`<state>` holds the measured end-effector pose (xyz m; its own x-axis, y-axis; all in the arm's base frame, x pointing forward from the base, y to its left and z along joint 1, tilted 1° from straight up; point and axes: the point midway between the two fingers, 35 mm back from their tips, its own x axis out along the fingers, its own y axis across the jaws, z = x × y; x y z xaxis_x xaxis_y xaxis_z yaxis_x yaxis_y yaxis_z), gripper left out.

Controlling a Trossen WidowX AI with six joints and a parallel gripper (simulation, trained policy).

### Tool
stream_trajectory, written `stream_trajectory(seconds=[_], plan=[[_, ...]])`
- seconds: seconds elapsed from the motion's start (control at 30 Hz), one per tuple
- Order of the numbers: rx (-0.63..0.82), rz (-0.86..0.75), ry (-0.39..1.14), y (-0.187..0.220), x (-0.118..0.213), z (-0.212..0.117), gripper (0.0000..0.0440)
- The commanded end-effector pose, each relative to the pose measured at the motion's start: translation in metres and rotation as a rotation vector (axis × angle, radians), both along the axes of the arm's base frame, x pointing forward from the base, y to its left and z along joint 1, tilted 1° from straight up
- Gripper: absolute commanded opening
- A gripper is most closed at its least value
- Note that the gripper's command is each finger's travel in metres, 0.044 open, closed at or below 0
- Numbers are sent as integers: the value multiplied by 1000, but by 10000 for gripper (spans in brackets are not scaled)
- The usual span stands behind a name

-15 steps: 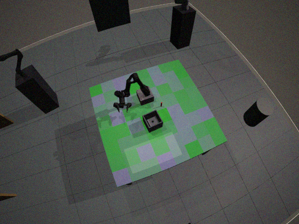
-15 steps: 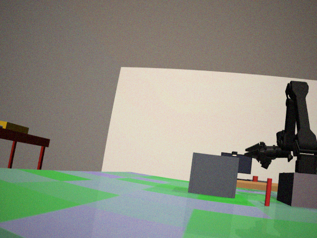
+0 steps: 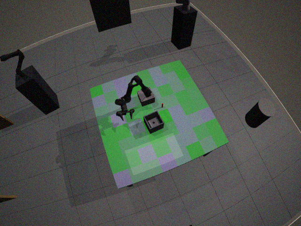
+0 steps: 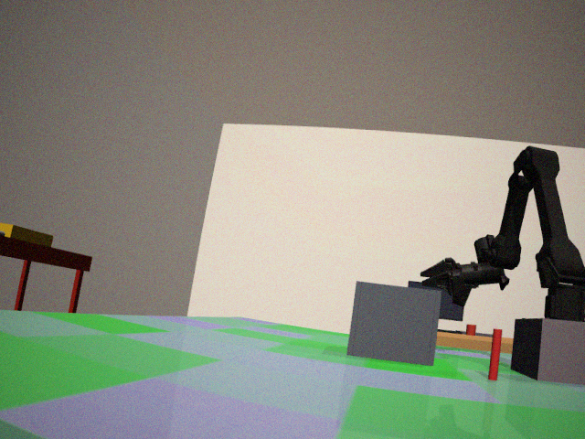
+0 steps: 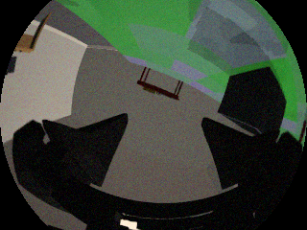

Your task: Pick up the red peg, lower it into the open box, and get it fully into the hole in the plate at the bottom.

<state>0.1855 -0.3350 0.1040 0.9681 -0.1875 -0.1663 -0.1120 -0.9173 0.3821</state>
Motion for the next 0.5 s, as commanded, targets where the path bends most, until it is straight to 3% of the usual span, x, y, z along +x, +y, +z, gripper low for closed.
stream_trajectory(seconds=[0.0,0.47], plan=[[-45,38,18,-2,21,14,427],[-224,311,81,47,145,84,429]])
